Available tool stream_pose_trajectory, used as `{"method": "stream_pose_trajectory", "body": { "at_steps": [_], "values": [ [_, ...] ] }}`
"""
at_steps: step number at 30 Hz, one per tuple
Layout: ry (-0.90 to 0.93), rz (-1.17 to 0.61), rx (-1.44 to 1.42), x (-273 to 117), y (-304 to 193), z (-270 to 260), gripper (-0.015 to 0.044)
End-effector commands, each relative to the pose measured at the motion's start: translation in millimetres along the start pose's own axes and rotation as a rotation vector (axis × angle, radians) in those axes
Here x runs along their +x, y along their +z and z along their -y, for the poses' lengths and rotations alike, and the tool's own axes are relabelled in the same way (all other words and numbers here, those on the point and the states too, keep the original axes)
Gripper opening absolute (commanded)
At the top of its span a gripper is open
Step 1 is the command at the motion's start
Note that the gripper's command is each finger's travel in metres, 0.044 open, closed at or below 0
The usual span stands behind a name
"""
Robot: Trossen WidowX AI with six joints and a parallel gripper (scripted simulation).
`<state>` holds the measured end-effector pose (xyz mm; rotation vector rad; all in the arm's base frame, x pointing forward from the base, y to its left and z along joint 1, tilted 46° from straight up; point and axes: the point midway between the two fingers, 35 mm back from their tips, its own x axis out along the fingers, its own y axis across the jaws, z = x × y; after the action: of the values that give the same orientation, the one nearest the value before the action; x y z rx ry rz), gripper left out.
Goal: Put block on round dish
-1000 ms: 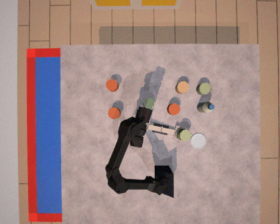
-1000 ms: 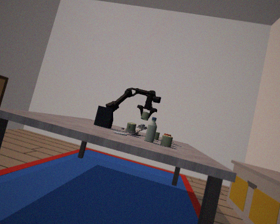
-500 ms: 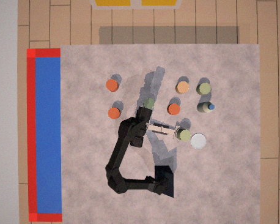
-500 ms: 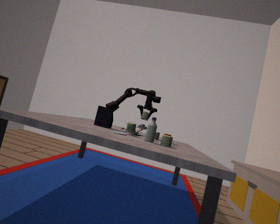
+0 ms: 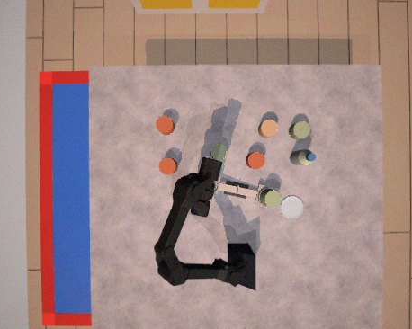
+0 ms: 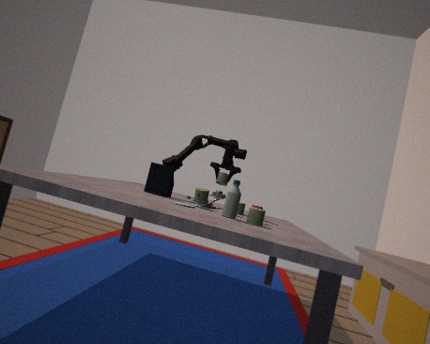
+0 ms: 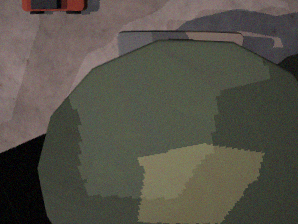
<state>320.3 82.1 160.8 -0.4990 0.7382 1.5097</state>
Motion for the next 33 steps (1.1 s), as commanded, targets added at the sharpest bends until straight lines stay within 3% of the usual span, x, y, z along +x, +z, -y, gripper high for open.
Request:
{"method": "stream_pose_trajectory", "body": {
  "at_steps": [1, 18, 33],
  "values": [
    [0.000, -0.013, -0.006, 11.8, 16.4, -14.5, 0.0000],
    [-0.006, 0.007, -0.008, 83.6, 73.5, -121.6, 0.0000],
    [-0.004, 0.013, -0.008, 124.9, 75.1, -126.2, 0.0000]
  ]
}}
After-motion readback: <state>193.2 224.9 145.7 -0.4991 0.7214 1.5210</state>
